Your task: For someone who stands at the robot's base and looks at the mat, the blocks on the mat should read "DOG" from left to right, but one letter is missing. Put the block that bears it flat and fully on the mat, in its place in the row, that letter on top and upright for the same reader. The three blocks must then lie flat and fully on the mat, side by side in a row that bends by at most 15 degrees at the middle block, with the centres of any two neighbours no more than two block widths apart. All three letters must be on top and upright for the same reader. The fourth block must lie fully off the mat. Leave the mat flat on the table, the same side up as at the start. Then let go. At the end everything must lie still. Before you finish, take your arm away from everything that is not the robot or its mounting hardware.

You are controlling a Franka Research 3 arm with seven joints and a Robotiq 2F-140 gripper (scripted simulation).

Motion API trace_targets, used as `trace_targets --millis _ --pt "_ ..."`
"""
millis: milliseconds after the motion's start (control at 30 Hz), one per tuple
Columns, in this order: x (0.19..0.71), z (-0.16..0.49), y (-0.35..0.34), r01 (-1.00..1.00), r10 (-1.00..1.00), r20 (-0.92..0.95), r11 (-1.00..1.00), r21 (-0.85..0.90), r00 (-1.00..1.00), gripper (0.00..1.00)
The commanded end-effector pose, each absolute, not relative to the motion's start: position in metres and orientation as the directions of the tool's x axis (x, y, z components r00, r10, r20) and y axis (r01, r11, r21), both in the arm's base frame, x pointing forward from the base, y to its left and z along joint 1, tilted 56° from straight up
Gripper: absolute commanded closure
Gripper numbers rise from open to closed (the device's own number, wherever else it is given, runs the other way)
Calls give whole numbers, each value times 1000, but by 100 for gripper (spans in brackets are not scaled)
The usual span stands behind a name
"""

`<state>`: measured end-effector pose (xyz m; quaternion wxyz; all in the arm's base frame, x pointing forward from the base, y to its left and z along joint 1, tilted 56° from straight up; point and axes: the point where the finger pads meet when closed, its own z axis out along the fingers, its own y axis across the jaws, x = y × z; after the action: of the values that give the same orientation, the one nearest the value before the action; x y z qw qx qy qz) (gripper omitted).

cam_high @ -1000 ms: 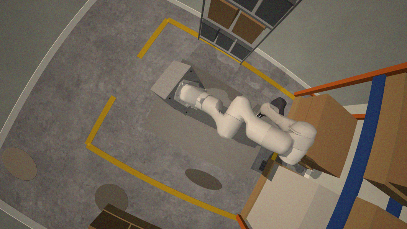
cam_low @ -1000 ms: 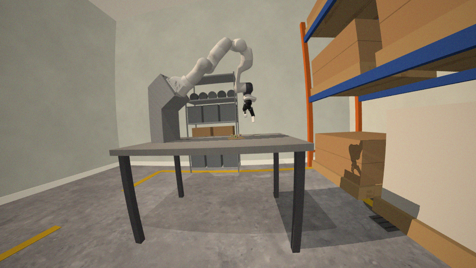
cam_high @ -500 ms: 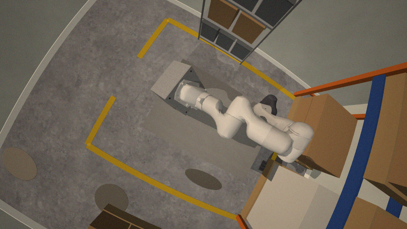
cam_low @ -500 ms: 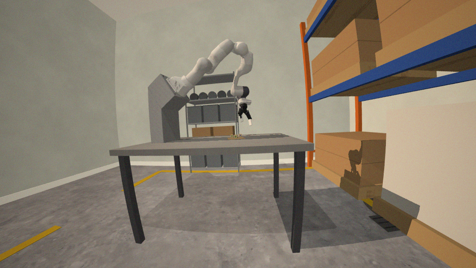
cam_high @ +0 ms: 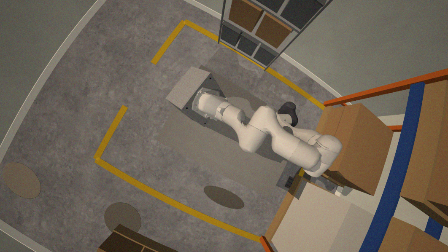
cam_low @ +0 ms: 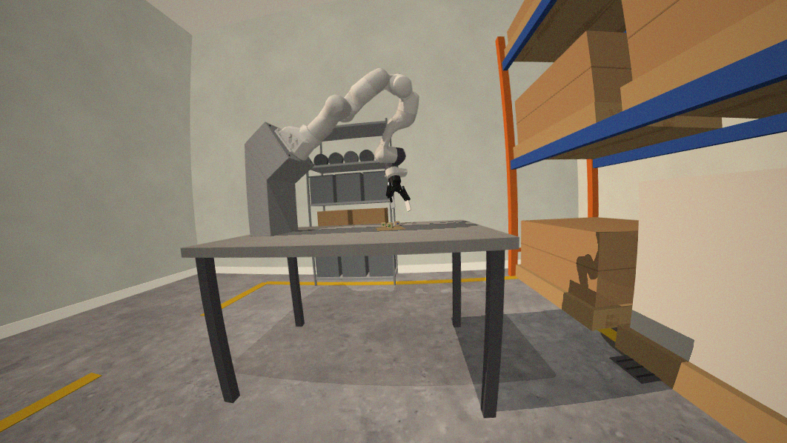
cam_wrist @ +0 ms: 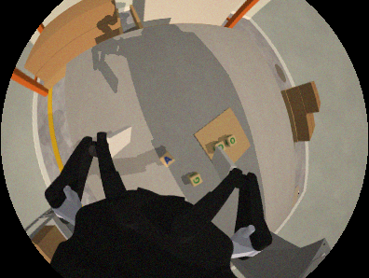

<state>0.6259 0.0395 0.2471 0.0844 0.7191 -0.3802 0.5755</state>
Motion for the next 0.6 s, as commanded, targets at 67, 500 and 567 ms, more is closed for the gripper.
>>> trace_targets --millis 67,500,567 --pt "627 232 43 -609 -547 836 -648 -457 -46 0" --pt "625 205 51 -562 -595 802 -647 -516 -52 0" --pt "625 205 51 -562 -595 802 -647 -516 -52 0"
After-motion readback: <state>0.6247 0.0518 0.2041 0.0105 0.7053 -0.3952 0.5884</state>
